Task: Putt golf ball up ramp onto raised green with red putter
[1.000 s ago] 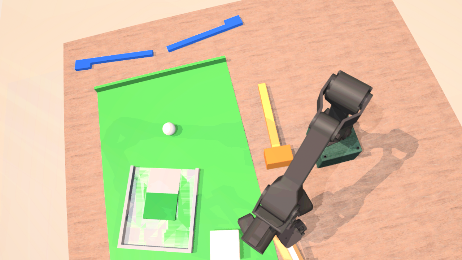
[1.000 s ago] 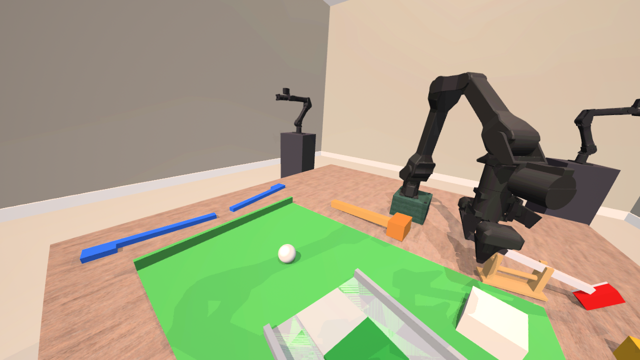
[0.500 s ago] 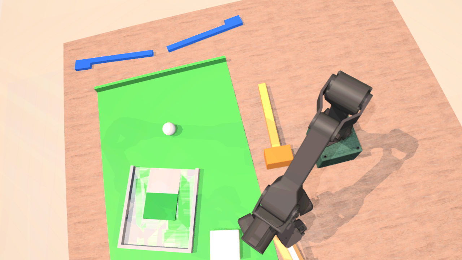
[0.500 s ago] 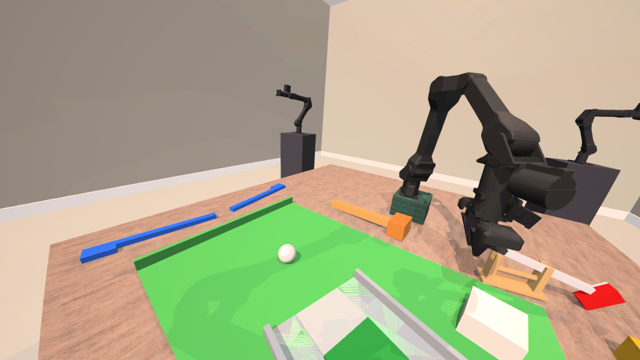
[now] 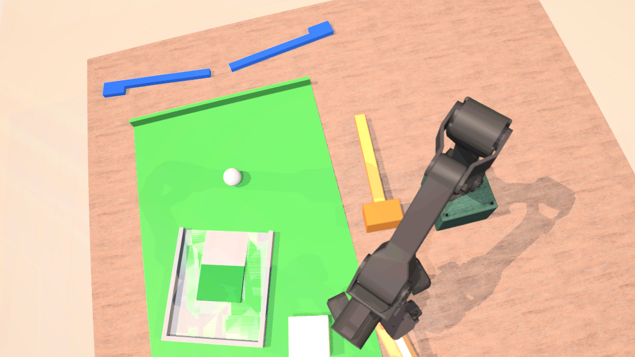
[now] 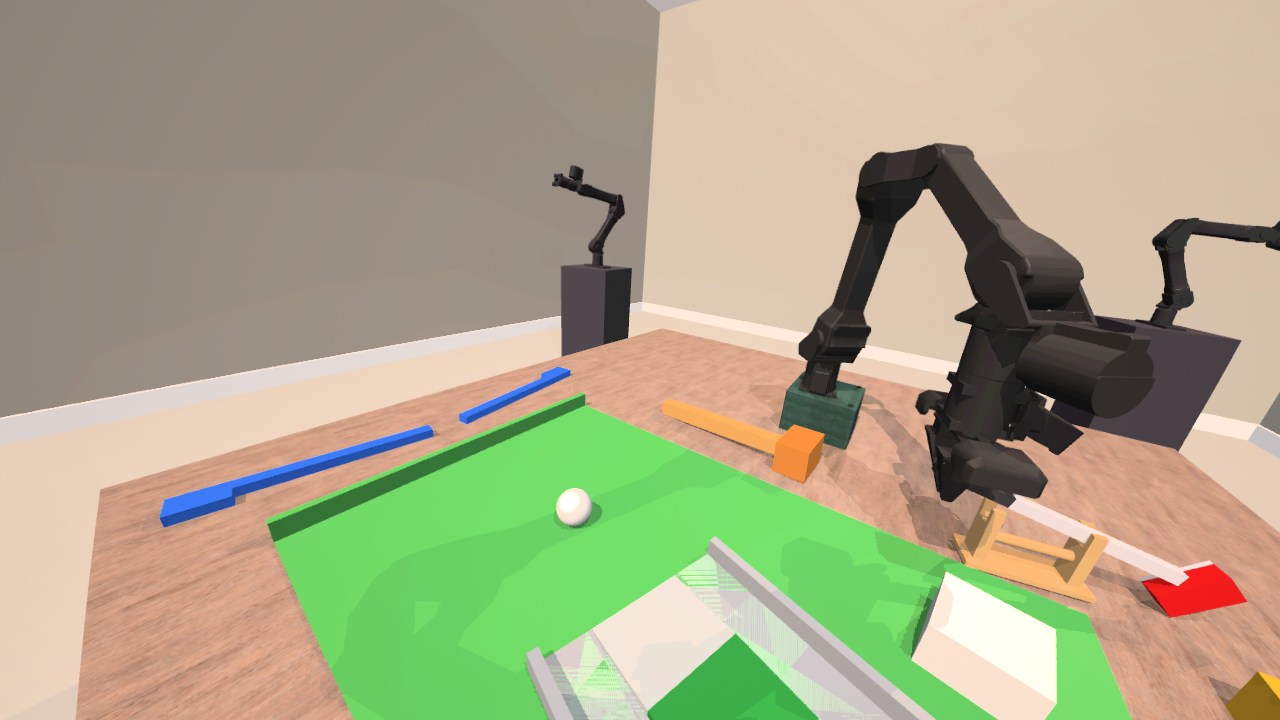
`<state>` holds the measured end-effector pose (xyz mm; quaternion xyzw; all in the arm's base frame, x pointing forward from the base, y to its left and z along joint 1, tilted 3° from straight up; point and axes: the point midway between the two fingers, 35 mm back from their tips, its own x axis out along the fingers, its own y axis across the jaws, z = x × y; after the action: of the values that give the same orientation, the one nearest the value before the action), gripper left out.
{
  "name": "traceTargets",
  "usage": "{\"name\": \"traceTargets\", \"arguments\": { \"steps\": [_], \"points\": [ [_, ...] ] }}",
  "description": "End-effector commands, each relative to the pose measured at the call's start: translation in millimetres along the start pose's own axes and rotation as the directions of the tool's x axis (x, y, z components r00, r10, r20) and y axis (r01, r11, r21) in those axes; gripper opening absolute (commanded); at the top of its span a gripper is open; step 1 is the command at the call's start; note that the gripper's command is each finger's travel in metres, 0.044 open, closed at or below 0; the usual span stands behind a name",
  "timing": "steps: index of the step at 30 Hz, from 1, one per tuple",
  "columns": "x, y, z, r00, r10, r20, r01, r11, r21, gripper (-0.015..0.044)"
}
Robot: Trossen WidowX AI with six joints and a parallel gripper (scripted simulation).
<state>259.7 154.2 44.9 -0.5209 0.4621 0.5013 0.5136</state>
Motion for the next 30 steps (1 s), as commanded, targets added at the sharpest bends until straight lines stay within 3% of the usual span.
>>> {"name": "traceTargets", "arguments": {
  "steps": [1, 14, 20, 30],
  "points": [
    [-19.6, -4.4, 3.3, 1.0, -0.011, 0.01, 0.011, 1.0, -0.001, 0.0],
    [-94.5, -1.3, 2.5, 1.0, -0.01, 0.01, 0.01, 1.0, -0.001, 0.0],
    [-87.6, -3.3, -1.4, 1.0, -0.01, 0.002, 0.01, 1.0, 0.015, 0.0],
    [-85.5, -21.8, -47.9, 1.0, -0.009, -0.008, 0.011, 0.959, 0.284, 0.0]
  ]
}}
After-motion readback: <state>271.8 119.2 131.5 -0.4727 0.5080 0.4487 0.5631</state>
